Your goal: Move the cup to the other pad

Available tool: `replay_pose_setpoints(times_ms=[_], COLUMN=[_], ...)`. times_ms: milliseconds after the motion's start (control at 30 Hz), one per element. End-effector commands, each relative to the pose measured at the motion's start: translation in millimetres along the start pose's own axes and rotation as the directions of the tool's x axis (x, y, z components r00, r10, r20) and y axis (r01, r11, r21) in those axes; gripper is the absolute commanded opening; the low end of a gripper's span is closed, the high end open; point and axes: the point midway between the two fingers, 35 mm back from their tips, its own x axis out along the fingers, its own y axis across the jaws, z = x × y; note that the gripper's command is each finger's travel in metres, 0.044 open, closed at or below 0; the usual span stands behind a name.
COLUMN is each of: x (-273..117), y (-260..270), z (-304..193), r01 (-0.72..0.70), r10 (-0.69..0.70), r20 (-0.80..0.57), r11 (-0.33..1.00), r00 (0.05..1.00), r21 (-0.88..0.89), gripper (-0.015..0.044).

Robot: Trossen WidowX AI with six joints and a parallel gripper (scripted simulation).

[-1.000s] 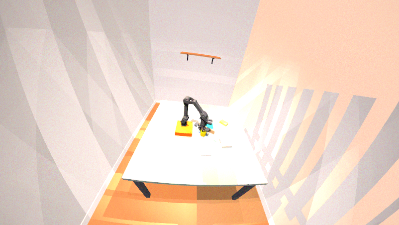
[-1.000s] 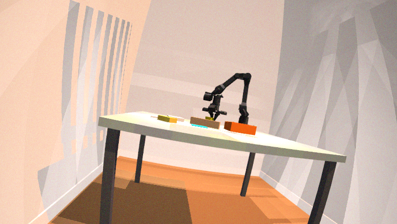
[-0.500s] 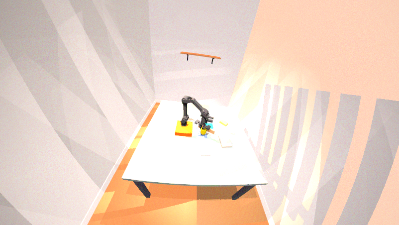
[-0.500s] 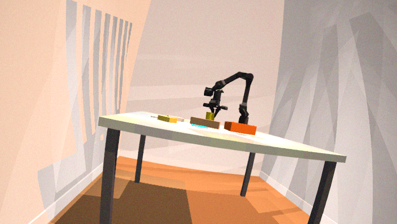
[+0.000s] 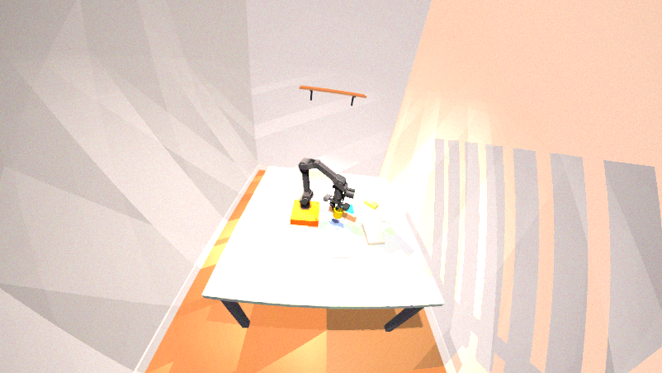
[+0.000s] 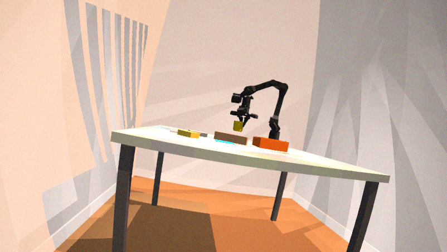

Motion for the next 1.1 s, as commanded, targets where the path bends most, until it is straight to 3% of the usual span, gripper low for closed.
replay_pose_setpoints(times_ms=[0, 1067], x=[-4, -2], y=[0, 1], z=[0, 23], r01=[0.013, 0.008], r10=[-0.013, -0.008], r20=[-0.001, 0.001], r11=[1.0, 1.0], r00=[1.0, 1.0], r21=[0.004, 0.002], gripper=[0.0, 0.0])
